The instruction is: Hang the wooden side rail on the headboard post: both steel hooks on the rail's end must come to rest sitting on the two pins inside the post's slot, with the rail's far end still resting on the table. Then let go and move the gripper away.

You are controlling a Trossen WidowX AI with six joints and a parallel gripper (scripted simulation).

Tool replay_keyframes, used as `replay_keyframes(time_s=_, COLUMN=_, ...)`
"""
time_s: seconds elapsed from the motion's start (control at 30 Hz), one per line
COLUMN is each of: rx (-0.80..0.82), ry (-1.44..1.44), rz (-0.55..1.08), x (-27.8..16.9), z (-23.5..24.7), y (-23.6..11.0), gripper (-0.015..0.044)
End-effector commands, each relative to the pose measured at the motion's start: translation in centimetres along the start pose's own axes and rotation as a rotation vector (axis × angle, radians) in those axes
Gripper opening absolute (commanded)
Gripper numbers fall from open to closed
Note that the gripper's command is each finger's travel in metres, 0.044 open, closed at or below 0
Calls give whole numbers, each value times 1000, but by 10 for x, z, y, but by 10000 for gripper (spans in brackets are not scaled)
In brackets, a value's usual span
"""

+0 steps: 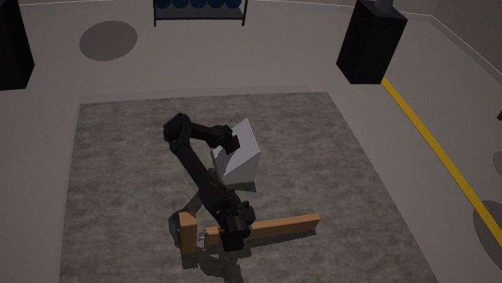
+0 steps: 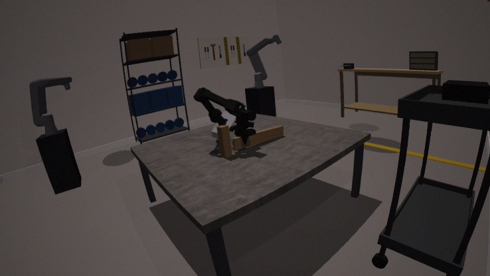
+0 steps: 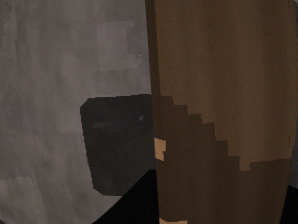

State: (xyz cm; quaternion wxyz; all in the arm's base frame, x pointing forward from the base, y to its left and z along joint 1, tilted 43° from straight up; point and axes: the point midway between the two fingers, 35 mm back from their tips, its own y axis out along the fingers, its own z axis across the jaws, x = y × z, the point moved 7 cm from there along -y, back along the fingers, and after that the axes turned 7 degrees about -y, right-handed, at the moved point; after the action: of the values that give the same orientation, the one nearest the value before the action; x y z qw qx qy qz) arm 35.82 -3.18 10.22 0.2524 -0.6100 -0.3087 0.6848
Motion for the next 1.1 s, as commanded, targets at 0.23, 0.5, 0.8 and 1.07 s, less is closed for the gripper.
replay_keyframes(time_s=0.23, rx=-14, ry=0, rz=3, x=-4, z=-2, y=-6, gripper=0)
replay_keyframes(time_s=0.5, rx=-14, ry=0, rz=3, x=-5, z=-2, y=-6, gripper=0)
replay_keyframes(time_s=0.8, rx=-14, ry=0, rz=3, x=-6, z=-1, y=-6, gripper=0)
replay_keyframes(time_s=1.07, rx=-14, ry=0, rz=3, x=-7, z=-2, y=-6, gripper=0)
